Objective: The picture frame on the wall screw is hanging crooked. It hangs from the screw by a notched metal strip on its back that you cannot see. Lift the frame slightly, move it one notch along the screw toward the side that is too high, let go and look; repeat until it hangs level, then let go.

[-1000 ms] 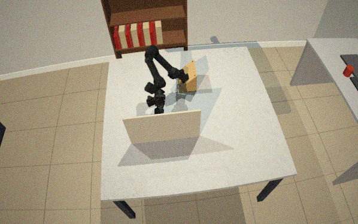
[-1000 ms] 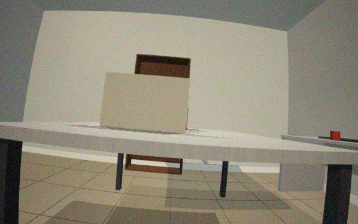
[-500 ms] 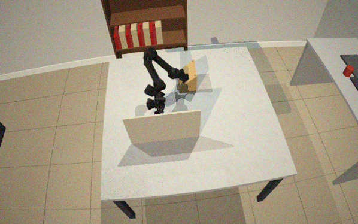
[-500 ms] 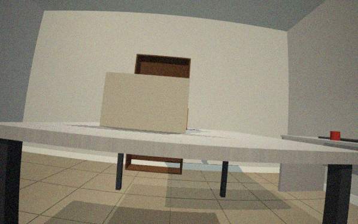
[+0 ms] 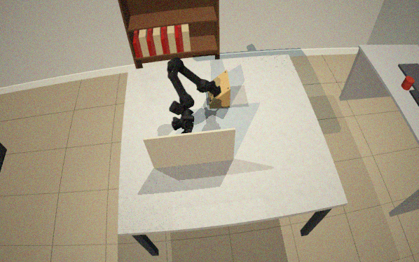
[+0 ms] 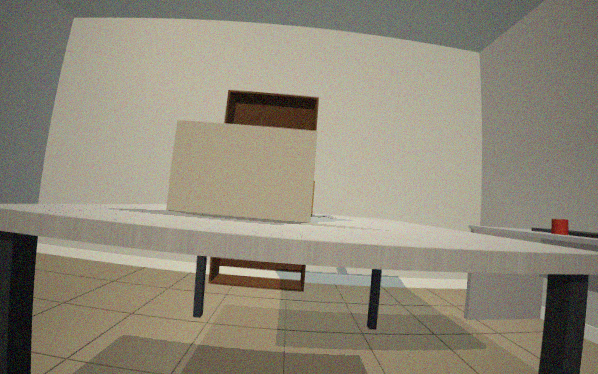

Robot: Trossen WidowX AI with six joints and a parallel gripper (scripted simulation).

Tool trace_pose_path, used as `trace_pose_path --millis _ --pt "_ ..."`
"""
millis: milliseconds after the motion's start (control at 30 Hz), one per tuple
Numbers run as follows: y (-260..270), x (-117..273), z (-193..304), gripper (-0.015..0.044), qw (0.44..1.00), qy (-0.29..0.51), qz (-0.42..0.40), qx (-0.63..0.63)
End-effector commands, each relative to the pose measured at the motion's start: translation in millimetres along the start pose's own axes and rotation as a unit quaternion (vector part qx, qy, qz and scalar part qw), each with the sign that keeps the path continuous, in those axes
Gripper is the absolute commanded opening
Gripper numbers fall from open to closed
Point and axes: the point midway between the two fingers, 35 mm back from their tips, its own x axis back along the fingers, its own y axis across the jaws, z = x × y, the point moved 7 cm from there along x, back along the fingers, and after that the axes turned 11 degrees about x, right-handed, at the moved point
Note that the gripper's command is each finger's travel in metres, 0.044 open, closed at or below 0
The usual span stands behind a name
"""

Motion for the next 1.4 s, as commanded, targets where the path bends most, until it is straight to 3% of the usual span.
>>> trace_pose_path --millis 0,1100,1367 --pt "-0.1 -1.7 -1.0 0.026 1.0 -0.002 0.0 -0.001" --pt "0.1 -2.2 -1.8 0.026 1.0 -0.002 0.0 -0.001" --pt "0.1 -2.2 -1.8 0.0207 1.0 -0.002 0.0 -0.001"
